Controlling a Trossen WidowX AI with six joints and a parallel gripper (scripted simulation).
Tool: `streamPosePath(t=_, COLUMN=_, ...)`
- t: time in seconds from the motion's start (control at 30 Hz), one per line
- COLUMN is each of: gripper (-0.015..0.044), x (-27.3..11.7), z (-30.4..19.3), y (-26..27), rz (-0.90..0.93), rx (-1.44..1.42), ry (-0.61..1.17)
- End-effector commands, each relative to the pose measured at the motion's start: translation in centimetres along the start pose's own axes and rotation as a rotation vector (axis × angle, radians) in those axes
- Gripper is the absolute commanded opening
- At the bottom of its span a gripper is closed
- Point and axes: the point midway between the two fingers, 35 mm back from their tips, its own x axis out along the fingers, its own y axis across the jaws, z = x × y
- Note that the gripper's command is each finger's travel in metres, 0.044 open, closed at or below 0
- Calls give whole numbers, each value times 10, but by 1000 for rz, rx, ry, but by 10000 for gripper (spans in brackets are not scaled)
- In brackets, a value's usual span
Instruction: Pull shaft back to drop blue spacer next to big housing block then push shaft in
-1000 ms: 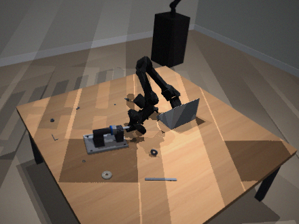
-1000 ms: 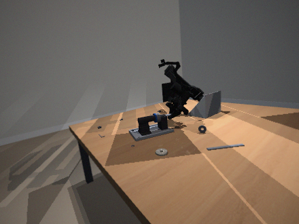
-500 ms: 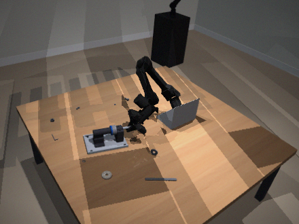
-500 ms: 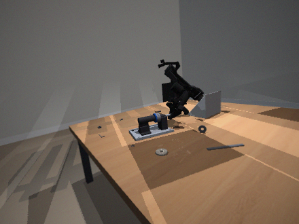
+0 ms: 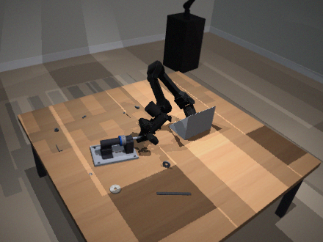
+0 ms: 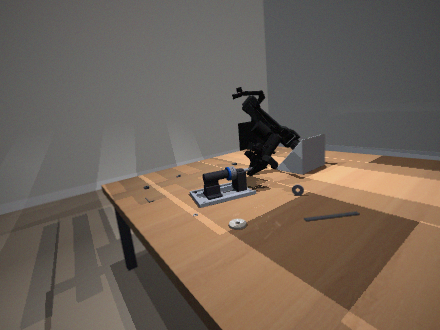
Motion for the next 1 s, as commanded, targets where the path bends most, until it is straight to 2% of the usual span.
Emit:
streamPosePath(t=0.0, gripper=0, x=-1, z=-2, y=0, rz=0, rx=-2, ry=2)
streamPosePath(t=0.97, gripper=0, x=-3, z=-4, y=0, rz=0, rx=-2, ry=2)
